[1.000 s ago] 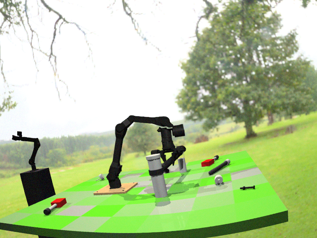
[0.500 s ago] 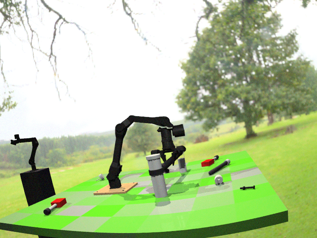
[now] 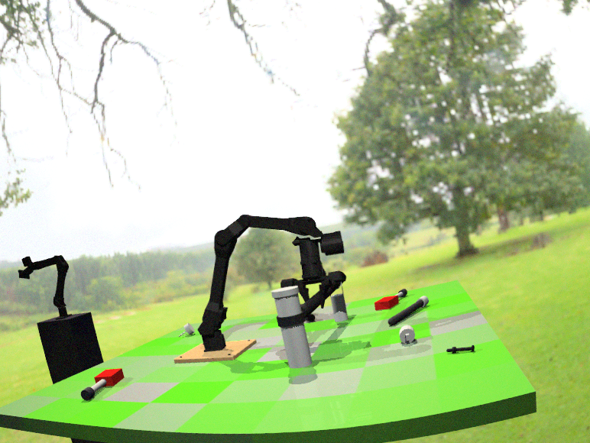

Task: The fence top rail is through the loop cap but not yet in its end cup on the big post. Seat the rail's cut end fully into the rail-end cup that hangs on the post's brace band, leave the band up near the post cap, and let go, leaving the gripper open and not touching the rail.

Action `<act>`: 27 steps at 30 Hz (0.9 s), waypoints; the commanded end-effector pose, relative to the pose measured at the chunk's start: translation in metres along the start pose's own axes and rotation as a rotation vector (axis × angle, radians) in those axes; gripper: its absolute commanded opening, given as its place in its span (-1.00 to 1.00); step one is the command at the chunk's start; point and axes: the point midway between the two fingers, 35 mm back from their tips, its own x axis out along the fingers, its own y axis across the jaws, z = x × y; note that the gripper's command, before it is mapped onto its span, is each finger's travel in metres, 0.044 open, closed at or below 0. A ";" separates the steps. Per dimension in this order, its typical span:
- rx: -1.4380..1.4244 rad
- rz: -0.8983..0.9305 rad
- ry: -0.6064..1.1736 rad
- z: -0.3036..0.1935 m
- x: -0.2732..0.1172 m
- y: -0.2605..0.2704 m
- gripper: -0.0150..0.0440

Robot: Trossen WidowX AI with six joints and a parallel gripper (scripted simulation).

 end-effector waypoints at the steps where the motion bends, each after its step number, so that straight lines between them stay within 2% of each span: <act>1: 0.003 -0.001 0.009 -0.003 -0.002 0.001 -0.49; 27: 0.004 0.000 0.016 -0.008 -0.004 0.002 -0.49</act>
